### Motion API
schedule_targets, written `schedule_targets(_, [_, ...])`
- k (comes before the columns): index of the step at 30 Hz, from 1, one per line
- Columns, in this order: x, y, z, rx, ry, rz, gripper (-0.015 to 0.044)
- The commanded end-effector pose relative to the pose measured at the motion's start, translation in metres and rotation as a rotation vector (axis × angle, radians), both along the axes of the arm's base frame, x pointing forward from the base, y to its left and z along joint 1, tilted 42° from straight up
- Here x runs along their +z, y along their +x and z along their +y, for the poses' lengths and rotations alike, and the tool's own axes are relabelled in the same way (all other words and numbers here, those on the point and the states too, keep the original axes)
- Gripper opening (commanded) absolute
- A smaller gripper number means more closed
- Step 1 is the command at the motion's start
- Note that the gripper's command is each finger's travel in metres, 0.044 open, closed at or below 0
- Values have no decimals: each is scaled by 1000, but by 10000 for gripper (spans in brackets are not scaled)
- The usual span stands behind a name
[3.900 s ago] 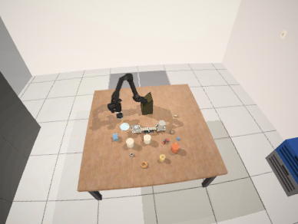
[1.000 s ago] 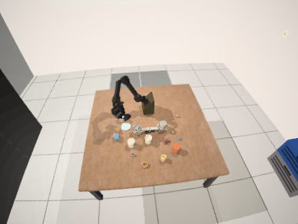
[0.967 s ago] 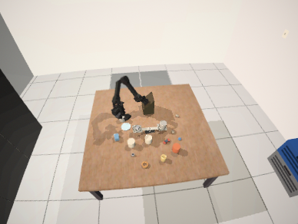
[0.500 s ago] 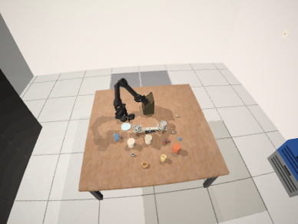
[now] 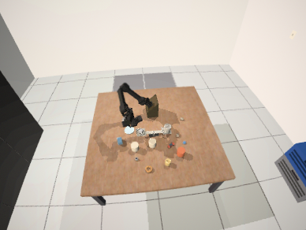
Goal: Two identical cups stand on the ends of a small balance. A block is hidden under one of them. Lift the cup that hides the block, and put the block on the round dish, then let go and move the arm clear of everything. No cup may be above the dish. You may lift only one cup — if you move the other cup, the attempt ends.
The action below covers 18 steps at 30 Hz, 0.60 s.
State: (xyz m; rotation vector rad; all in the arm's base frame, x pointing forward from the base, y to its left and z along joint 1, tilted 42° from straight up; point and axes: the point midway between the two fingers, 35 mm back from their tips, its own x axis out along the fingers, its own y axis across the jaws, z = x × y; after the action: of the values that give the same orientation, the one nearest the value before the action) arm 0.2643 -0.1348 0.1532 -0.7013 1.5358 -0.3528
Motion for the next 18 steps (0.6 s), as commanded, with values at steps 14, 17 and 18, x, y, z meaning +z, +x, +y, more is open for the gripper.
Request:
schedule_targets(14, [-21,36,48,460,-63,400,260])
schedule_targets(17, [-25,41,57,538,-76,468,260])
schedule_targets(18, [-26,42,61,564,-81,490,260])
